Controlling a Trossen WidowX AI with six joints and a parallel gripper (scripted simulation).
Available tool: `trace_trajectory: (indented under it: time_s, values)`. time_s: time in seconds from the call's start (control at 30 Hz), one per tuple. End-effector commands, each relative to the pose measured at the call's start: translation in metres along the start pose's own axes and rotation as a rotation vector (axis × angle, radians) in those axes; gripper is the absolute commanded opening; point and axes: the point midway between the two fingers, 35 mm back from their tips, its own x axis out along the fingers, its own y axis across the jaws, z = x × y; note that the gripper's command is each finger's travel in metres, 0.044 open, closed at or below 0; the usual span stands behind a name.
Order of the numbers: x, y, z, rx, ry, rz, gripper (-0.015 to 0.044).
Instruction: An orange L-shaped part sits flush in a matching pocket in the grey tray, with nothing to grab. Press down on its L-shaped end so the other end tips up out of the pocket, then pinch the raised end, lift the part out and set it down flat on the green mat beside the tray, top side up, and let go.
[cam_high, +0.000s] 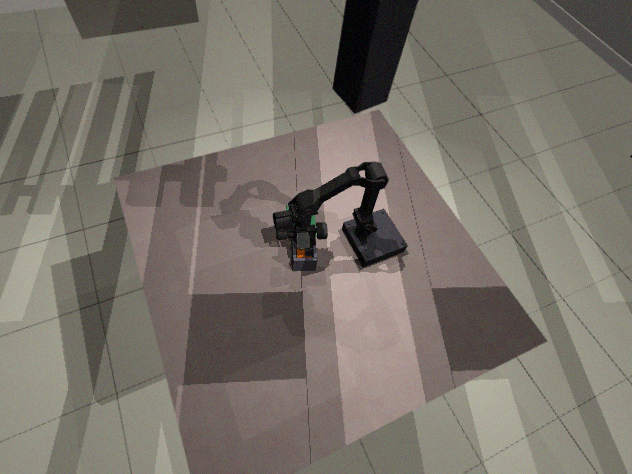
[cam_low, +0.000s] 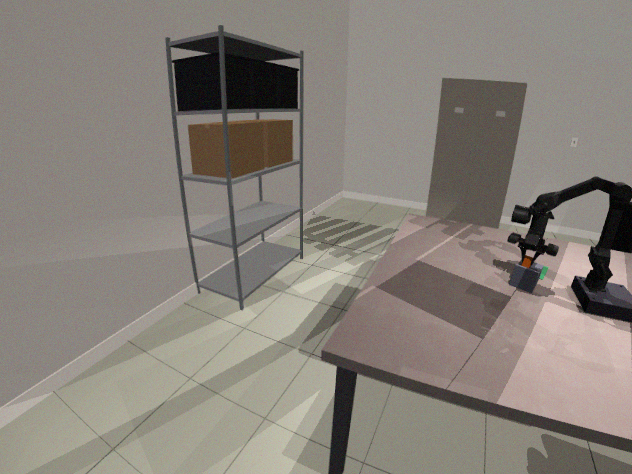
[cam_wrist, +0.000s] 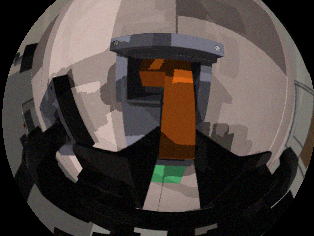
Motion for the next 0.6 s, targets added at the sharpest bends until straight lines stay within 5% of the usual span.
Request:
trace_trajectory:
  time_s: [0.0,0.57]
  values:
    - [-0.008,-0.001,0.0,-0.002,0.002,-0.006,0.0]
    - [-0.034,-0.001,-0.001,-0.003,0.005,-0.003,0.0]
